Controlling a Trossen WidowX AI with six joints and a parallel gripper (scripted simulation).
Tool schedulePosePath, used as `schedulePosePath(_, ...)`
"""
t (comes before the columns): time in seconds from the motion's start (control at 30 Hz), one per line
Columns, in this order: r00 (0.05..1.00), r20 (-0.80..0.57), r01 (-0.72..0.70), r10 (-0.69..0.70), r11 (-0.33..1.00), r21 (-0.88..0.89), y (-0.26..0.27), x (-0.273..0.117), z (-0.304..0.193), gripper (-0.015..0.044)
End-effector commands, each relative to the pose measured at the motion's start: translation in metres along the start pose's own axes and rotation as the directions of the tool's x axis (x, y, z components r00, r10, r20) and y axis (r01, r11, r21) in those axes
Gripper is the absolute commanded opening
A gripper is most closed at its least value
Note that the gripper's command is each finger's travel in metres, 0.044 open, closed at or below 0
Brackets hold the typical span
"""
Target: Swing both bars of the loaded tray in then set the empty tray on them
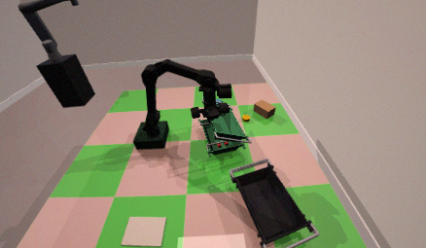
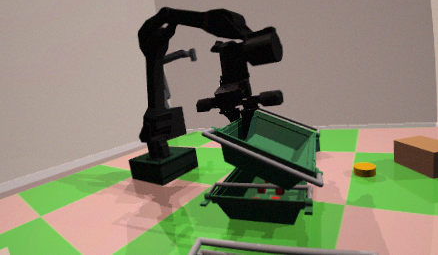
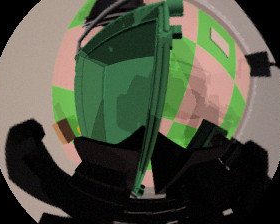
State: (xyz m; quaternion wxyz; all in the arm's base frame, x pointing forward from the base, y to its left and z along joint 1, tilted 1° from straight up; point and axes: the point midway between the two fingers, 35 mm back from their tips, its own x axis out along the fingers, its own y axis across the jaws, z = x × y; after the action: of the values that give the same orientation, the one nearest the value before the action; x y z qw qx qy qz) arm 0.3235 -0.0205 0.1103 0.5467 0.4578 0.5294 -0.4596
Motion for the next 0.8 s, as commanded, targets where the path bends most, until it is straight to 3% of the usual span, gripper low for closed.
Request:
schedulePosePath(0.0,1.0,0.0,-0.014,0.014,1.0,-0.004,-0.001,0.0,0.0,0.0)
schedulePosePath(0.77,1.0,0.0,-0.013,0.013,1.0,-0.004,-0.014,0.017,0.0,0.0)
